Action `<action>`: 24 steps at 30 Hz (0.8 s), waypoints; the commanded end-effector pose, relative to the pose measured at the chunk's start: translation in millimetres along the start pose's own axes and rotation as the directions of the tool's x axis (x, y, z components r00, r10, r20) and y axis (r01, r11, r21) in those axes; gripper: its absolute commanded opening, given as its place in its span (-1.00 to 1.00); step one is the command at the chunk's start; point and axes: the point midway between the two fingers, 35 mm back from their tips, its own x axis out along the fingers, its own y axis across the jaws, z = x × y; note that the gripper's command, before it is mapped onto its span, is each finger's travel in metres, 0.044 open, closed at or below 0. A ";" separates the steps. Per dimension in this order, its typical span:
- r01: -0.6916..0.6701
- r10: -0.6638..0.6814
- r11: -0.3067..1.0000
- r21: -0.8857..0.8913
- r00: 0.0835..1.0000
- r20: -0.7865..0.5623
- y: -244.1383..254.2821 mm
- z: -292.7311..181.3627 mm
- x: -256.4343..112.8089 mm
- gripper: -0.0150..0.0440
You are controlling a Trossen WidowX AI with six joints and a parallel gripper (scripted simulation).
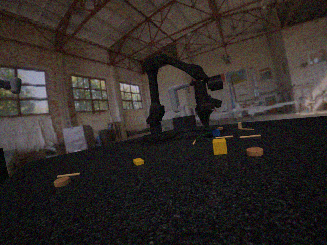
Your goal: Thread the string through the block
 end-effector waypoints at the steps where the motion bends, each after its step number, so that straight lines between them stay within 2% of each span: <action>1: -0.005 -0.007 0.569 0.822 1.000 0.011 -20.4 -35.3 -2.7 1.00; 7: -0.008 -0.008 0.178 0.984 1.000 0.009 -27.0 -49.4 -1.7 1.00; 12: -0.010 -0.009 -0.169 0.986 1.000 0.008 -31.1 -59.8 -0.7 1.00; 14: -0.010 -0.009 -0.202 0.979 1.000 0.008 -31.5 -60.9 -0.5 1.00; 24: -0.010 -0.009 -0.202 0.979 1.000 0.008 -31.5 -60.9 -0.5 1.00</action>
